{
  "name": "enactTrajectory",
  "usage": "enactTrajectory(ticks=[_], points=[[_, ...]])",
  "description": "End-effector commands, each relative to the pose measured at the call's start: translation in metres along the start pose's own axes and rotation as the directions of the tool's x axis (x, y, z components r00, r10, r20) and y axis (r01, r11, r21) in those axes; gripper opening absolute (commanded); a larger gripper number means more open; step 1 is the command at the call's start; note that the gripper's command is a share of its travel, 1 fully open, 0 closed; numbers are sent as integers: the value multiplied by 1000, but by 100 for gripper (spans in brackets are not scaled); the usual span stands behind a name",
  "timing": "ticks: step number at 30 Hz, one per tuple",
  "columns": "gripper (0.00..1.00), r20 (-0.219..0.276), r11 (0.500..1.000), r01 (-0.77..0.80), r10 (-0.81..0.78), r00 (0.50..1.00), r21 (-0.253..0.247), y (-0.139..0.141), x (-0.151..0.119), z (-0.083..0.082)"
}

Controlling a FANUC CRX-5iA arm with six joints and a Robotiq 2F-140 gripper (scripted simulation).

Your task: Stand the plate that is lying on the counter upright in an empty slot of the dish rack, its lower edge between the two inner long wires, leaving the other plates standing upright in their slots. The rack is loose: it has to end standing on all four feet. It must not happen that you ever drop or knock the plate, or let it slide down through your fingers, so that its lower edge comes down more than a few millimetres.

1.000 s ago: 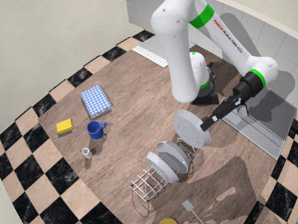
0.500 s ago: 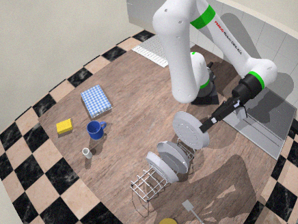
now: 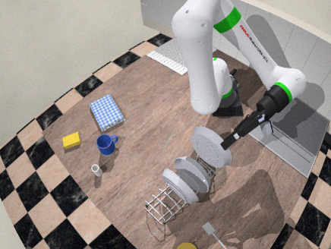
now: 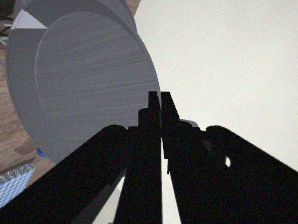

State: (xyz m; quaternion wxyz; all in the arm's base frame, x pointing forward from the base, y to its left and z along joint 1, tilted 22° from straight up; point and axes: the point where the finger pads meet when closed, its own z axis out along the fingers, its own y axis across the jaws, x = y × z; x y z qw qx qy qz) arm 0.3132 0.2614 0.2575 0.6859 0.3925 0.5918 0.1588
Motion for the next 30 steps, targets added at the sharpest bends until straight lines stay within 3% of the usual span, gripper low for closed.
enactTrajectory(ticks=[1, 30], points=[[10, 0, 1000, -1, 1, 1000, -1, -1, 1, 0], [10, 0, 1000, -1, 1, 1000, -1, -12, 8, 5]])
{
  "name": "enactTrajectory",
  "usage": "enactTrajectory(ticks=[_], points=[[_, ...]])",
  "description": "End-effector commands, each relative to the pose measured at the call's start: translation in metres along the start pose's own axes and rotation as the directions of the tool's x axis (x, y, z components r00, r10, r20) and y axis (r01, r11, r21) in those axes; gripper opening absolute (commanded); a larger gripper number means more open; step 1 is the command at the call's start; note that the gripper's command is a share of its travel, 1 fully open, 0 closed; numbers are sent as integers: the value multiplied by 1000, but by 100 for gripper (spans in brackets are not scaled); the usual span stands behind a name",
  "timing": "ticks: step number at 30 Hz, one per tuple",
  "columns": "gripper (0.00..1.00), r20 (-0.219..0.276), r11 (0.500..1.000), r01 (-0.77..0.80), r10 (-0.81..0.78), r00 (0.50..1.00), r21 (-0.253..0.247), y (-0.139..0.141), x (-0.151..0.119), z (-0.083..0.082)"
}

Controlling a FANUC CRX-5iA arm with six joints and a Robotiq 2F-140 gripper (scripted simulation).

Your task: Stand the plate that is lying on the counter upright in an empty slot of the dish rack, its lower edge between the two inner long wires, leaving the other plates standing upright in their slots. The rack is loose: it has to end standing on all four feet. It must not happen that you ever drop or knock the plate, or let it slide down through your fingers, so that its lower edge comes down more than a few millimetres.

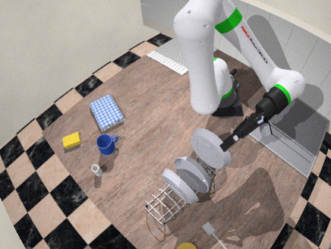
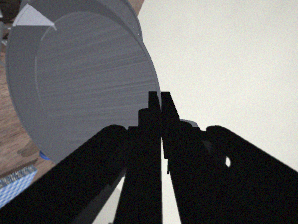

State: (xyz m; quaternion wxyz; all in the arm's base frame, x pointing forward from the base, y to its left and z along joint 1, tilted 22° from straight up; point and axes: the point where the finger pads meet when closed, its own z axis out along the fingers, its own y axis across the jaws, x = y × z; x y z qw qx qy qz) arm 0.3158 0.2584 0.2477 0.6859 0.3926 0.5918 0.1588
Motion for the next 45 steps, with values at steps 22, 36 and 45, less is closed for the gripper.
enactTrajectory(ticks=[22, 36, 45], points=[[10, 0, 1000, -1, 1, 1000, -1, -16, 11, 7], [10, 0, 1000, -1, 1, 1000, -1, -18, 11, 7], [10, 0, 1000, -1, 1, 1000, -1, -24, 15, 10]])
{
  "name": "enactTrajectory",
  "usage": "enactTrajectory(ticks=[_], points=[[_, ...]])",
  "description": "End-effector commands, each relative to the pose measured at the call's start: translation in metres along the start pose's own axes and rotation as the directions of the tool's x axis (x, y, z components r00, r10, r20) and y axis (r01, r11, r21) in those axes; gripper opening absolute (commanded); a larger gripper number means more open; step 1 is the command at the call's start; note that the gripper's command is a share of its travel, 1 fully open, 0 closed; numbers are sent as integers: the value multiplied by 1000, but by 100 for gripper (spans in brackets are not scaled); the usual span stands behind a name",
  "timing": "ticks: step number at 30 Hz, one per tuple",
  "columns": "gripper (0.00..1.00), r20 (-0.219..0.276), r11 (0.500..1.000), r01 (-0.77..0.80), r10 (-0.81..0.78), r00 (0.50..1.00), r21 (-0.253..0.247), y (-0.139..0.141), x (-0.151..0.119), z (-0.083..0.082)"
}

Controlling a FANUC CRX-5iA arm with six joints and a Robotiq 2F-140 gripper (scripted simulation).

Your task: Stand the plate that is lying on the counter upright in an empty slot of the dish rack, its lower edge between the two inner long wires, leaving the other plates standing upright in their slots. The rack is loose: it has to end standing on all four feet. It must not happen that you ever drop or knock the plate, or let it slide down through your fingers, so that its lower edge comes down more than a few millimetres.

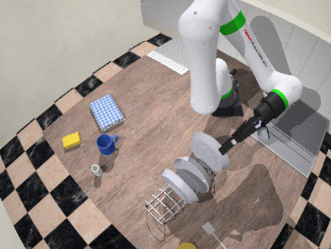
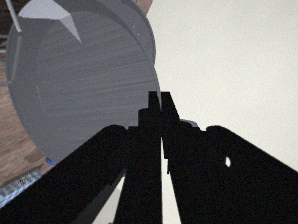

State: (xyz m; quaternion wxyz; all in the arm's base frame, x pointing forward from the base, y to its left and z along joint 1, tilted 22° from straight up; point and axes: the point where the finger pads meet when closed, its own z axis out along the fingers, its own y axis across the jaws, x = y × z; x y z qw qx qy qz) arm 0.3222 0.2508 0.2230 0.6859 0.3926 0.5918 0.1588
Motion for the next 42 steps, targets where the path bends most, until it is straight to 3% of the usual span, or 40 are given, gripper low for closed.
enactTrajectory(ticks=[1, 42], points=[[10, 0, 1000, -1, 1, 1000, -1, -4, 3, 2], [10, 0, 1000, -1, 1, 1000, -1, -22, 14, 9]])
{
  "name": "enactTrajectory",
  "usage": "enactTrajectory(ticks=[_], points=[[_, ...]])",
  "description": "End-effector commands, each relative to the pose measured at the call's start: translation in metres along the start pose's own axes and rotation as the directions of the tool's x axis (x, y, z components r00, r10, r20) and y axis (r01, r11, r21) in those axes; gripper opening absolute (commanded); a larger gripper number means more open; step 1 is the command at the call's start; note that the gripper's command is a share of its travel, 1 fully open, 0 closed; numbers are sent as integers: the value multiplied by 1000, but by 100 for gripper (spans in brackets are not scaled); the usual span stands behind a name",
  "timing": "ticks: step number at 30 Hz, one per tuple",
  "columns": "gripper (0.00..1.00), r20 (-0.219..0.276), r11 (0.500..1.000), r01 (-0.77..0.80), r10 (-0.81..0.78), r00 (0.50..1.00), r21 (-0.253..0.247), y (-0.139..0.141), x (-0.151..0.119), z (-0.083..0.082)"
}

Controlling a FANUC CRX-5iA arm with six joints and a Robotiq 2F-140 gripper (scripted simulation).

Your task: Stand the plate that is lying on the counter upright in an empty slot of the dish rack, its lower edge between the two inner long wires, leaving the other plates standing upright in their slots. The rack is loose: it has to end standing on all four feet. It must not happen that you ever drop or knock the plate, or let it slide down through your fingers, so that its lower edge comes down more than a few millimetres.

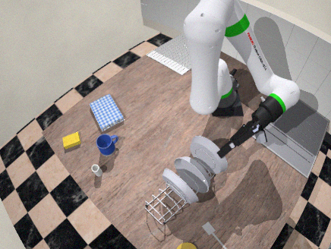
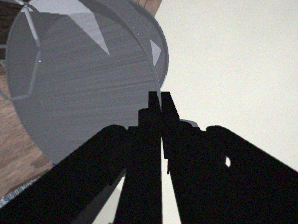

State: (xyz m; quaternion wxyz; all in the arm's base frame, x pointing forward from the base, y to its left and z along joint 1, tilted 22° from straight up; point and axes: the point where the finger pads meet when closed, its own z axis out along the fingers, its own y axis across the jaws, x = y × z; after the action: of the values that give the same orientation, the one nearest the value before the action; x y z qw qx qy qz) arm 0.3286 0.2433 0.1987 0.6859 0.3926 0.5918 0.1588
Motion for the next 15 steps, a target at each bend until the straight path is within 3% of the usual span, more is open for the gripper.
enactTrajectory(ticks=[1, 15], points=[[10, 0, 1000, -1, 1, 1000, -1, -2, 2, 1], [10, 0, 1000, -1, 1, 1000, -1, -16, 11, 7]])
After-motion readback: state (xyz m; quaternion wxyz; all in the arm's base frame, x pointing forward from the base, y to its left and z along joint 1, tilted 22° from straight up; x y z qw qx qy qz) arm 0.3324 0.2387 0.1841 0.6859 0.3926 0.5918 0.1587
